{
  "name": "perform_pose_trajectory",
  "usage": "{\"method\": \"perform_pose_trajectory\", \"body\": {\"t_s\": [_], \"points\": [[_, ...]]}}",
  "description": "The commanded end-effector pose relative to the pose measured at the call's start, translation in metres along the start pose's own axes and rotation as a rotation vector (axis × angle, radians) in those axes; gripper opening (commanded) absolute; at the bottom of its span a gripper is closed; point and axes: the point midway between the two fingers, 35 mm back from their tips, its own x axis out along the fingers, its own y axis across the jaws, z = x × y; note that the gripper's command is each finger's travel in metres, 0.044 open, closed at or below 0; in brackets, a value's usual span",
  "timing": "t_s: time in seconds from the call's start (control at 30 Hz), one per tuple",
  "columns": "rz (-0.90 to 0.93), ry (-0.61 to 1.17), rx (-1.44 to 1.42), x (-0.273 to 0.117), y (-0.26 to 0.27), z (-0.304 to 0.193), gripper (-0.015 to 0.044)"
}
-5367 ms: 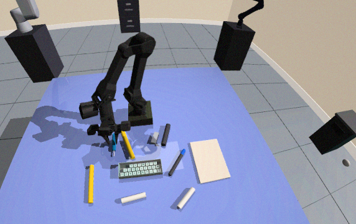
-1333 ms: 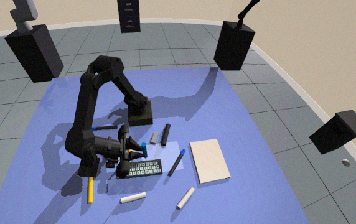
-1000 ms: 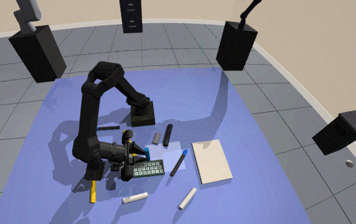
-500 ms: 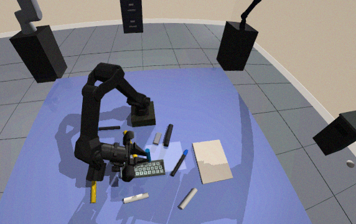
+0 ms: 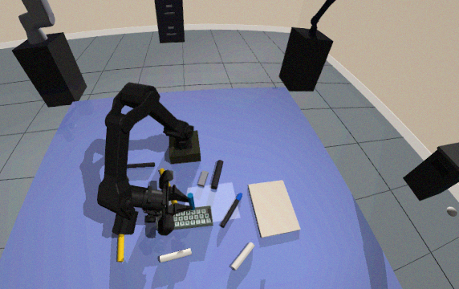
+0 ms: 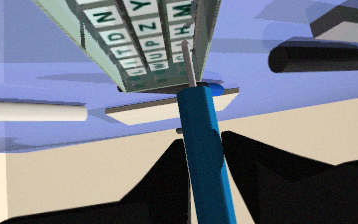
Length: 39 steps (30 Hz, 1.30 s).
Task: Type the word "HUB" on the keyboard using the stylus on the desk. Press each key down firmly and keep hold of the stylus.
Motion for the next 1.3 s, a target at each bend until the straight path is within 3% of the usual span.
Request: {"method": "perform_pose_trajectory", "body": {"t_s": [0.0,1.0,1.27], "points": [[0.0,0.001,0.004,0.001,0.0,0.002,0.0081],[0.0,0.001,0.004,0.005,0.0,0.008,0.0081],[0.001,0.001,0.004,-0.012,0.0,-0.02,0.0081]]}}
